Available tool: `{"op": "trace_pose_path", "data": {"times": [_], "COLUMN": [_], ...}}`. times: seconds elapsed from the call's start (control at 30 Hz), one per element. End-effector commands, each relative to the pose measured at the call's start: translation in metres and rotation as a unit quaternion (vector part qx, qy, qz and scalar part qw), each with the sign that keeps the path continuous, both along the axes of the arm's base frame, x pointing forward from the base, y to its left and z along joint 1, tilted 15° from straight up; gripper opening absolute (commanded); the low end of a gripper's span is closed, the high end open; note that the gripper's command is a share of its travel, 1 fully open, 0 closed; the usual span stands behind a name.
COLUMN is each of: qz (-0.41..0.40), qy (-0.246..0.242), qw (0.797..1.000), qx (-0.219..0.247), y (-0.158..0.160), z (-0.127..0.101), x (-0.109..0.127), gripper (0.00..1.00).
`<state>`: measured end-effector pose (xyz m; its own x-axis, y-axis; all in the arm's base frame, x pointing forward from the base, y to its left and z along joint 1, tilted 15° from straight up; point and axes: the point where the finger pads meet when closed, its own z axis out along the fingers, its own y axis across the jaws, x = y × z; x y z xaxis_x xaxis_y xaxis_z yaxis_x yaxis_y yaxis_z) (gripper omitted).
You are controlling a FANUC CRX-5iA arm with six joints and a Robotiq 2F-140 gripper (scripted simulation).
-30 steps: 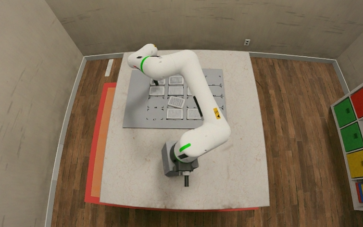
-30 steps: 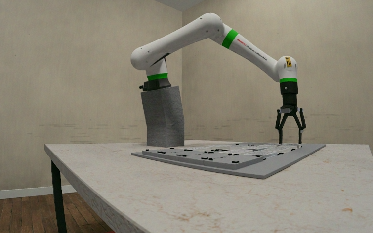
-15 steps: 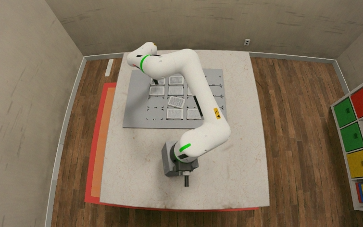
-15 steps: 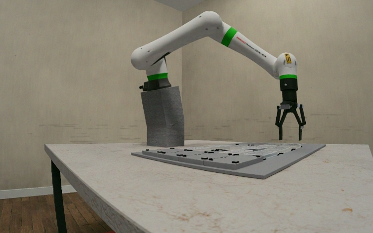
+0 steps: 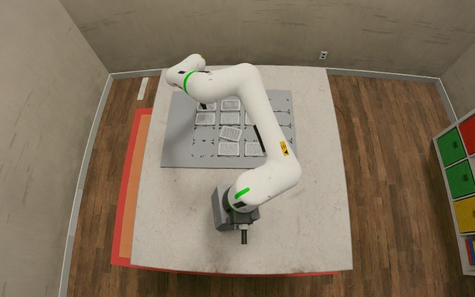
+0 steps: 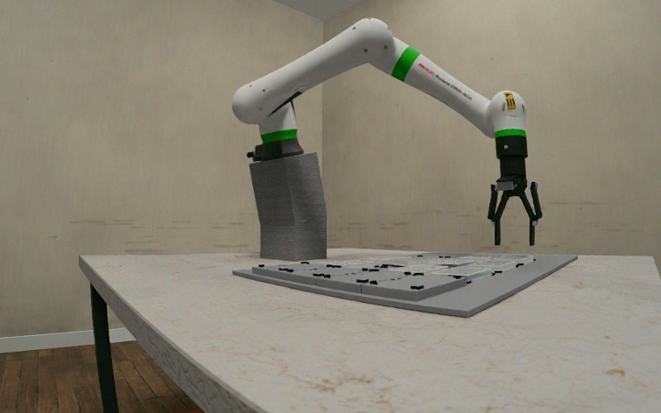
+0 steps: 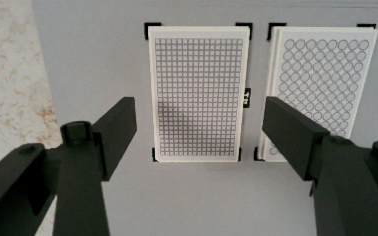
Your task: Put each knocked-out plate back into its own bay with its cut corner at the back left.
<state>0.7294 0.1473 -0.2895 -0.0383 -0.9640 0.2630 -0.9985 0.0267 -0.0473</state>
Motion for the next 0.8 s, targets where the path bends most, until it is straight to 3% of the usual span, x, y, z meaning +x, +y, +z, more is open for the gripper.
{"op": "trace_pose_path", "data": {"times": [0.0,0.33,0.77], "qz": [0.0,-0.136,-0.136], "qy": [-0.001,-0.039,-0.038], "qw": [1.0,0.99,0.99], "qx": [0.0,0.006,0.006], "y": [0.001,-0.02,-0.046], "z": [0.001,0.006,0.011], "x": [0.001,-0.028,-0.063], "gripper": [0.7,0.7,0.7]}}
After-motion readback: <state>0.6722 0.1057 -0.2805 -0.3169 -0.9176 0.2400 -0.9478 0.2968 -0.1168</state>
